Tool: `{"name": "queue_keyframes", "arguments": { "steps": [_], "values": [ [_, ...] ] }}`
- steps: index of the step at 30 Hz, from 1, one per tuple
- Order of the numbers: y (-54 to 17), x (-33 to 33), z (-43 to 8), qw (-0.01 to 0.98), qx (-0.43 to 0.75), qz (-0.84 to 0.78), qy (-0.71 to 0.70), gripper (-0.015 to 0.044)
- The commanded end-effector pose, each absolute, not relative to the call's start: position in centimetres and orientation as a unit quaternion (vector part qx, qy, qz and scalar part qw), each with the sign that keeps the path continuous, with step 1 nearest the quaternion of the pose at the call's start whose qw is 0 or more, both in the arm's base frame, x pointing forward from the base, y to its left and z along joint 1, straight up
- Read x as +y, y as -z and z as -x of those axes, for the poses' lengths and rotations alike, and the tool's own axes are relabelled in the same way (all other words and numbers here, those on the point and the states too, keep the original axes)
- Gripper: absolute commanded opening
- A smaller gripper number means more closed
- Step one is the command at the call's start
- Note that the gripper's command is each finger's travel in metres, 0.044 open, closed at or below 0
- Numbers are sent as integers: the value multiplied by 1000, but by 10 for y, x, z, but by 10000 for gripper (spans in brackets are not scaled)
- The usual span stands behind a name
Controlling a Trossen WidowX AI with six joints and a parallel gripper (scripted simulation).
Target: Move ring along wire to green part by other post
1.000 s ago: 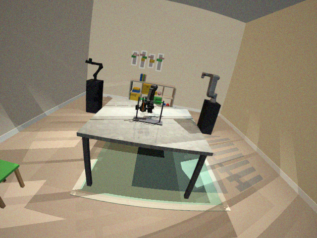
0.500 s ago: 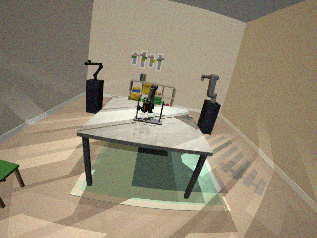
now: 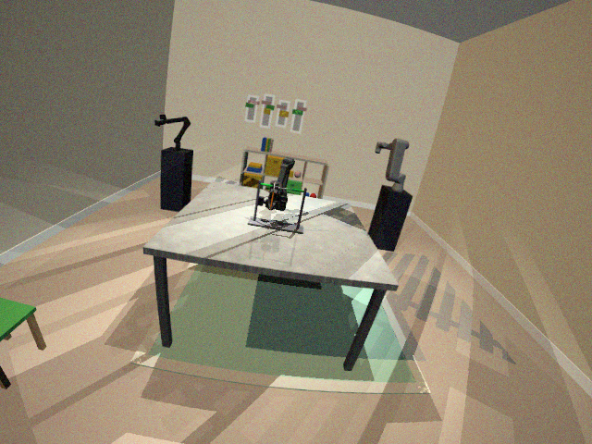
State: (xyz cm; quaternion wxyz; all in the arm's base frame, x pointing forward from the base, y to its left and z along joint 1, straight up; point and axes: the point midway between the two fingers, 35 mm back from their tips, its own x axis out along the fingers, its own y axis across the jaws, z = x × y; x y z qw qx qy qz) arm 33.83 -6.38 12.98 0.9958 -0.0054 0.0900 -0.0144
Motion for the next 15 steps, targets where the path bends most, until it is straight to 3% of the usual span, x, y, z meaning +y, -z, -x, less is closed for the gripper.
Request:
{"name": "queue_keyframes", "arguments": {
  "steps": [1, 15],
  "values": [
    [-133, -61, -338, 996, 85, 8, 16, -150],
    [-134, -55, -338, 995, 86, 36, 19, -150]
  ]
}}
